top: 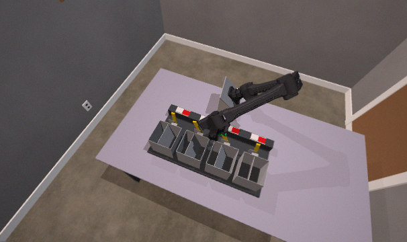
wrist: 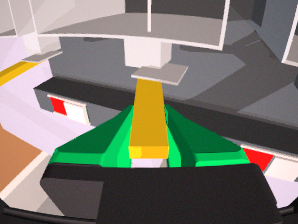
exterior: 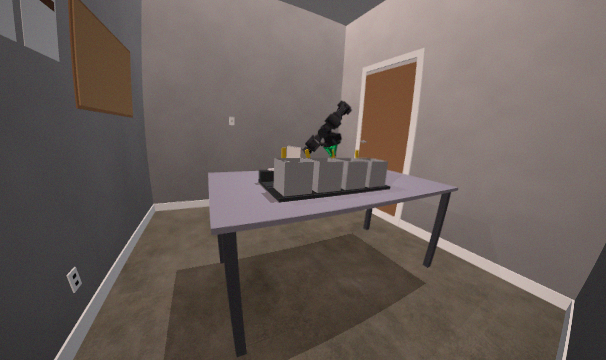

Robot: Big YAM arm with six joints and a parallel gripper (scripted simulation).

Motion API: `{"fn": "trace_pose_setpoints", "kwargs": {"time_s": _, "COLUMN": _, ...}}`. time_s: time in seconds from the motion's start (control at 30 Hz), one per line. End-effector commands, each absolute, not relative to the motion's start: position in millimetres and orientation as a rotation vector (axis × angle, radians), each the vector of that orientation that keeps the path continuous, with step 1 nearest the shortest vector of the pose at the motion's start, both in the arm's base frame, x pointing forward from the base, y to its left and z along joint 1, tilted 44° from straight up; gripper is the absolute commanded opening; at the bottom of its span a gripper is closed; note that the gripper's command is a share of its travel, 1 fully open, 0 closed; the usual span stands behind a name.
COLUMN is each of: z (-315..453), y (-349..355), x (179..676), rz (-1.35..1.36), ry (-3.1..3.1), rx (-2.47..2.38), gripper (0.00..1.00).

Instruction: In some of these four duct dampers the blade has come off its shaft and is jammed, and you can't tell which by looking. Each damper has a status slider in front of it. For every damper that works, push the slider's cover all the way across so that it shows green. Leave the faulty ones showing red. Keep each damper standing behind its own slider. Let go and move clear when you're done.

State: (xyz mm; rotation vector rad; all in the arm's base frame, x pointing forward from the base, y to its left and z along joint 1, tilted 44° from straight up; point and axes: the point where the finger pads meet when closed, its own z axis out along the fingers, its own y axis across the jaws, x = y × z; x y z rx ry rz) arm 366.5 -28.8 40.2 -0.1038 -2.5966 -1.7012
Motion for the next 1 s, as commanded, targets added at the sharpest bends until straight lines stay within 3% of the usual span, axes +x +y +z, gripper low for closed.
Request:
{"fn": "trace_pose_setpoints", "kwargs": {"time_s": 0.0, "z": 38.4, "y": -30.7, "x": 371.1, "rz": -1.719, "ry": -2.585, "rx": -0.103, "gripper": 0.17}}
{"fn": "trace_pose_setpoints", "kwargs": {"time_s": 0.2, "z": 38.4, "y": -30.7, "x": 371.1, "rz": -1.719, "ry": -2.585, "rx": -0.103, "gripper": 0.17}}
{"fn": "trace_pose_setpoints", "kwargs": {"time_s": 0.63, "z": 41.7, "y": -31.5, "x": 372.9, "rz": -1.713, "ry": -2.609, "rx": -0.083, "gripper": 0.36}}
{"fn": "trace_pose_setpoints", "kwargs": {"time_s": 0.97, "z": 41.7, "y": -31.5, "x": 372.9, "rz": -1.713, "ry": -2.609, "rx": -0.083, "gripper": 0.36}}
